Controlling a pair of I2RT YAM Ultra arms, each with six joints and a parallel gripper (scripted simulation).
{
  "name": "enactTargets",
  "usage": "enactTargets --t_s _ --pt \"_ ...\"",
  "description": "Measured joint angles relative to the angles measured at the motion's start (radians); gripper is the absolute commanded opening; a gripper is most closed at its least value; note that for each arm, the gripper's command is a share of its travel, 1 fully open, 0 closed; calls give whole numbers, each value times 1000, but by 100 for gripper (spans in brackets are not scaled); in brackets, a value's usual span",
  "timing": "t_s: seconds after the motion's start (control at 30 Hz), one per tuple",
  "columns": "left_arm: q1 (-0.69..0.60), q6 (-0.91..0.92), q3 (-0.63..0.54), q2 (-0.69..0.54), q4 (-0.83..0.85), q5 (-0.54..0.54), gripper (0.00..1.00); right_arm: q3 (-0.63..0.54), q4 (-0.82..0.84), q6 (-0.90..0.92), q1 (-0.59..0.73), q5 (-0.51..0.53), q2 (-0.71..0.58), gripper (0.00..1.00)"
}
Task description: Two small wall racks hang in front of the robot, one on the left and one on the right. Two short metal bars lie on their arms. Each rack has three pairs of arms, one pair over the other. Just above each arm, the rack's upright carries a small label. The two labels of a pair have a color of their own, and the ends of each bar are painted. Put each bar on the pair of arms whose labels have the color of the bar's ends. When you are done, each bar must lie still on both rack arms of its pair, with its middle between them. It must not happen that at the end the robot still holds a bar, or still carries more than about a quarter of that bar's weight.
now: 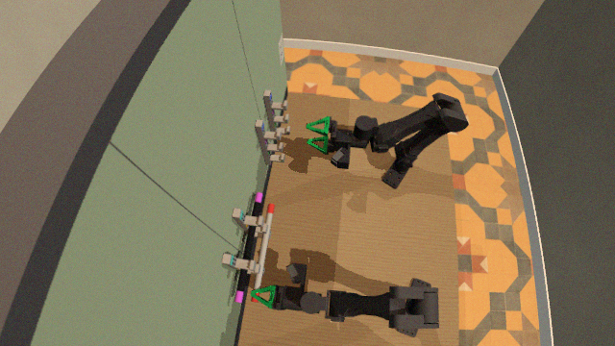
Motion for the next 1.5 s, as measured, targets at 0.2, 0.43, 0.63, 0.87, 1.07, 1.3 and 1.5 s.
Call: enactTargets --t_s 0.2,0.43,0.63,0.87,1.07,1.3,1.5 --pt "0 0 23 11 -9 0 0 0 0 0 0 0 0 100" --pt "0 0 53 26 -22 0 0 0 0 0 0 0 0 100" --pt "0 0 66 34 -29 0 0 0 0 0 0 0 0 100" --pt "0 0 81 46 -34 0 0 0 0 0 0 0 0 100" --pt "0 0 93 55 -38 0 0 0 0 0 0 0 0 100" --pt "0 0 94 60 -38 0 0 0 0 0 0 0 0 100" --pt "0 0 94 66 -38 0 0 0 0 0 0 0 0 100"
